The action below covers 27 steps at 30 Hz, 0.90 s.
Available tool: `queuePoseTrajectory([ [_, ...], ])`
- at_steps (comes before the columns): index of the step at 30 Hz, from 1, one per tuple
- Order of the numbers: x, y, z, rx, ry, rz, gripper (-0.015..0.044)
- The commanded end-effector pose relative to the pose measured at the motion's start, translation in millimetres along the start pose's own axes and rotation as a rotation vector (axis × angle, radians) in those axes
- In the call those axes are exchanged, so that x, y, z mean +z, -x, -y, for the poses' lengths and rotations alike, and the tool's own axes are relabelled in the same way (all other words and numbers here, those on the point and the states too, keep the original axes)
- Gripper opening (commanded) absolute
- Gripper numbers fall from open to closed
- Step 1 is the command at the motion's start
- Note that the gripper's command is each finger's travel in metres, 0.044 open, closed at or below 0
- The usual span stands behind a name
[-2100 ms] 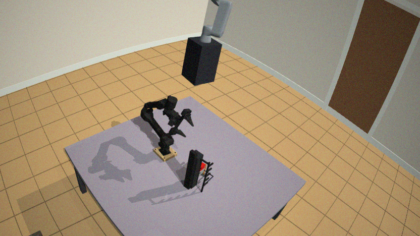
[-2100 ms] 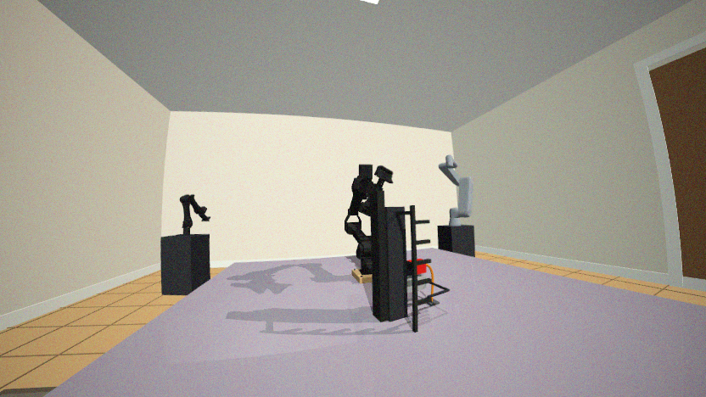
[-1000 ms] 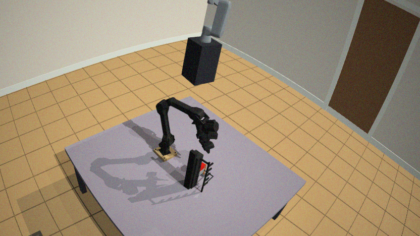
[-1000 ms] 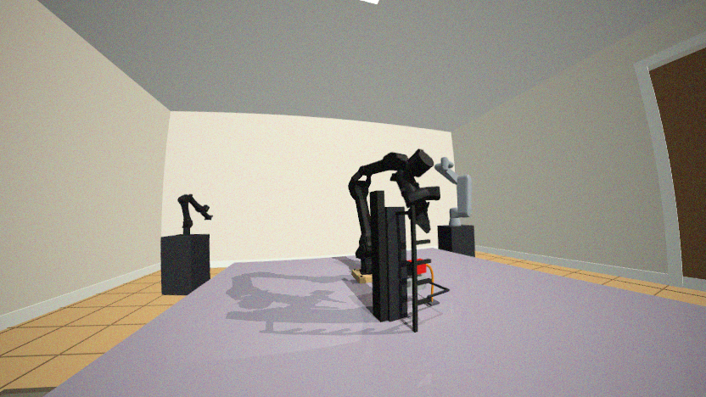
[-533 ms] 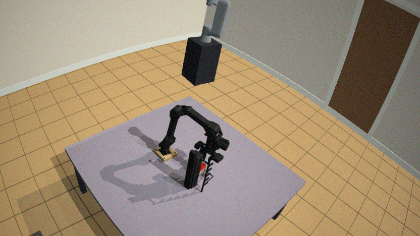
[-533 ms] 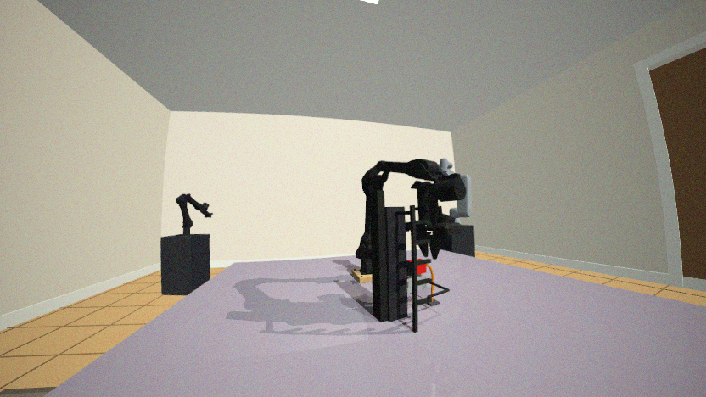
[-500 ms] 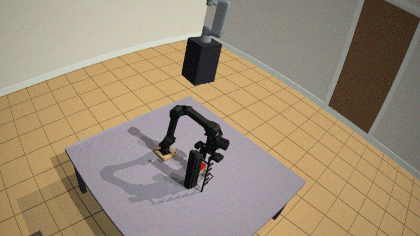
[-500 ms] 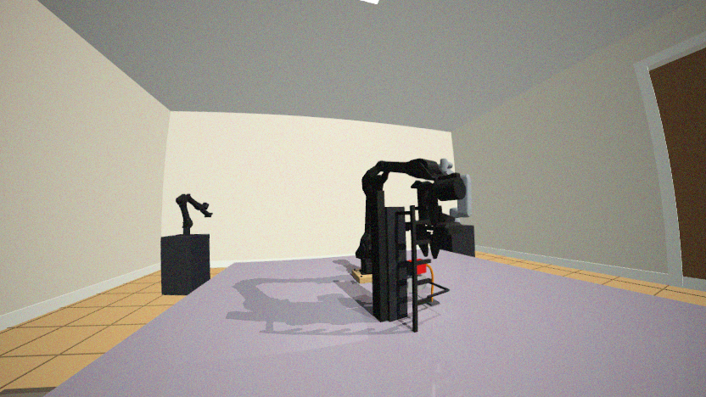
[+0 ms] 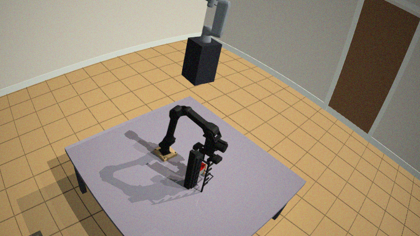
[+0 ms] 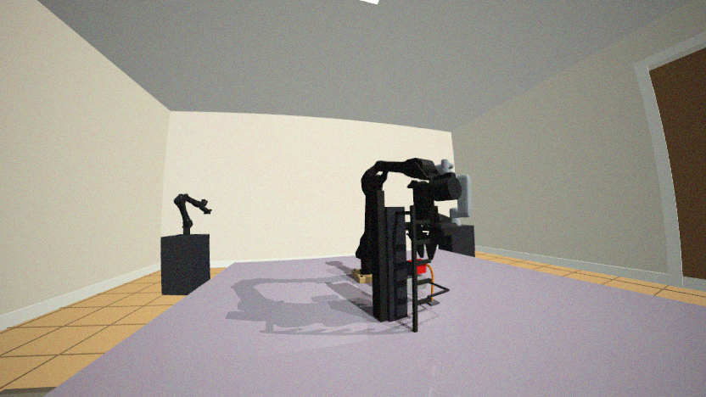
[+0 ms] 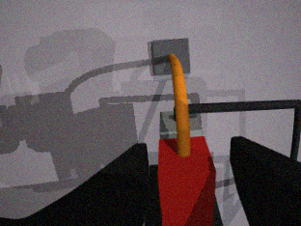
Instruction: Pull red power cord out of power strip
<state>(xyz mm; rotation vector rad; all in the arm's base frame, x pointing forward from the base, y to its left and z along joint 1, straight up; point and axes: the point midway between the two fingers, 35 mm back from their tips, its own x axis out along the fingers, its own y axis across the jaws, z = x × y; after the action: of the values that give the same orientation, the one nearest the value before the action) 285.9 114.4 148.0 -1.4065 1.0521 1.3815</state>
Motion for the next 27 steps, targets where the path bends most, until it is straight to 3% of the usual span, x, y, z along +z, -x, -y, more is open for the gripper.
queuePoseTrajectory([
  [1, -6.4, 0.1, -0.5, 0.002, 0.003, -0.004, 0.0160],
  [25, -23.5, -11.9, -0.8, 0.002, 0.003, -0.006, 0.0160],
  [27, -22.9, -9.5, -0.8, 0.004, -0.001, -0.003, 0.0107],
])
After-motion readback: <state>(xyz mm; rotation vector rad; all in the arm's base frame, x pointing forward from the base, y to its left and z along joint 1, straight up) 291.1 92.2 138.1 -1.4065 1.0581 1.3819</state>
